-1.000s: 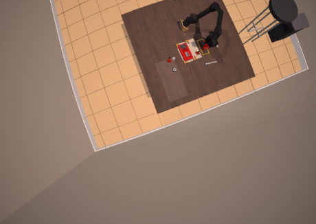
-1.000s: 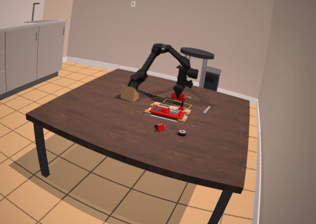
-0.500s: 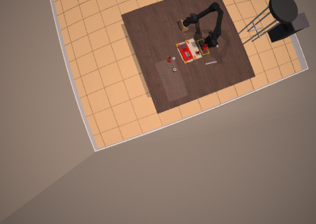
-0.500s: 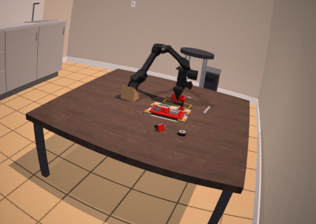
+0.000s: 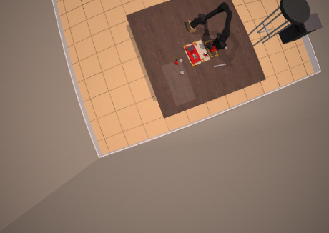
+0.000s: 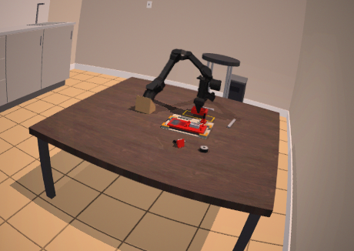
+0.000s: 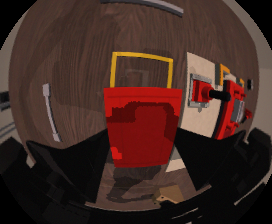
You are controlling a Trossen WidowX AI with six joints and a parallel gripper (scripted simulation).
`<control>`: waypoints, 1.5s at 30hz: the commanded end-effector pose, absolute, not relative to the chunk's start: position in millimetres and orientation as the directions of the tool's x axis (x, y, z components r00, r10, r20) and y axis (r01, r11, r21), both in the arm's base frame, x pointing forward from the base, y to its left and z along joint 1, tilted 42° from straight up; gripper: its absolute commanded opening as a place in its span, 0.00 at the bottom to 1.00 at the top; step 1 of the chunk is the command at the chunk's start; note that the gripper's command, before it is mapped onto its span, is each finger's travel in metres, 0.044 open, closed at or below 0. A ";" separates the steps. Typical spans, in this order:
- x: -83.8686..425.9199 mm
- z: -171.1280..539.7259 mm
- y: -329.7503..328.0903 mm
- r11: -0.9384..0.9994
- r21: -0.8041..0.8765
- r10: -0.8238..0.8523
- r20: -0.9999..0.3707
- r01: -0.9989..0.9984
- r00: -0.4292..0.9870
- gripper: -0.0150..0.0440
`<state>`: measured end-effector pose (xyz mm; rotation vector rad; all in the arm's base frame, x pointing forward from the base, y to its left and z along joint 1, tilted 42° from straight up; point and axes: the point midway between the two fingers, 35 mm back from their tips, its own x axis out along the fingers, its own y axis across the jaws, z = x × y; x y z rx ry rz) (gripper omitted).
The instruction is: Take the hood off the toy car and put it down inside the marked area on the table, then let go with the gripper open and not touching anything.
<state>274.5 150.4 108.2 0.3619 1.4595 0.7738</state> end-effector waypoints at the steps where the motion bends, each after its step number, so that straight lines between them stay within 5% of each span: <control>1: 274.4 107.6 151.7 0.713 0.658 0.664 -0.745 -0.242 -0.068 0.25; 39: 273.0 93.7 164.4 0.712 0.659 0.665 -0.744 -0.242 -0.068 0.25; 45: 273.0 95.1 163.4 0.711 0.657 0.664 -0.745 -0.248 -0.068 0.52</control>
